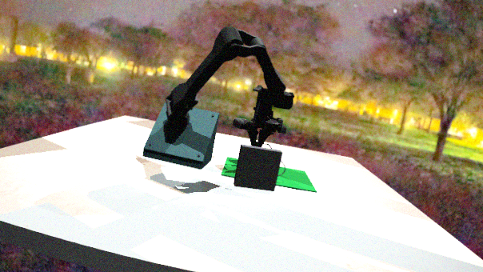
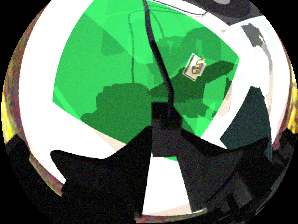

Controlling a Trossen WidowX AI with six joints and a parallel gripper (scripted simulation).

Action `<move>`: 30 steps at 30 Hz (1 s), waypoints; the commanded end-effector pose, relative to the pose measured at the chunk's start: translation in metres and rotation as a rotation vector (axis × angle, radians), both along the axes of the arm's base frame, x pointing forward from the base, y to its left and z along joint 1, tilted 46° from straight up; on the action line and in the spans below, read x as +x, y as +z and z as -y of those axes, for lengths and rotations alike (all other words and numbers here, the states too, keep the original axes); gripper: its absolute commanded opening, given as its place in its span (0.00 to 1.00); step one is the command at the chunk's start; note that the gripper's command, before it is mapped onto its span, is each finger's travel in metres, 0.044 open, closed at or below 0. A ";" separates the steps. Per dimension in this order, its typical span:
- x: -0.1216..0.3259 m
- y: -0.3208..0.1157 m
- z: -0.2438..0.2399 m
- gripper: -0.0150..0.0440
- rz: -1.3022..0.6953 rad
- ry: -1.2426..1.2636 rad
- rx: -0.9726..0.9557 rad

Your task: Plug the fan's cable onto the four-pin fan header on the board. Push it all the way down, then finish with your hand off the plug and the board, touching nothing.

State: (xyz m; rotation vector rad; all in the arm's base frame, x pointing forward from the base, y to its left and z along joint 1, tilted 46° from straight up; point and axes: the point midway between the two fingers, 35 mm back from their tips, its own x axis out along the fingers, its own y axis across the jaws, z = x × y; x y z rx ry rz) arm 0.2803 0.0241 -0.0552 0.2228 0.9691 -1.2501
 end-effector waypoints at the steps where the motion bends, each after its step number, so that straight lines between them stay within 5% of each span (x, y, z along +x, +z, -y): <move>1: -0.003 0.016 0.018 0.25 0.086 -0.091 -0.009; 11: -0.014 0.052 0.059 0.25 0.311 -0.321 -0.024; 30: -0.015 0.050 0.056 0.25 0.317 -0.327 -0.024</move>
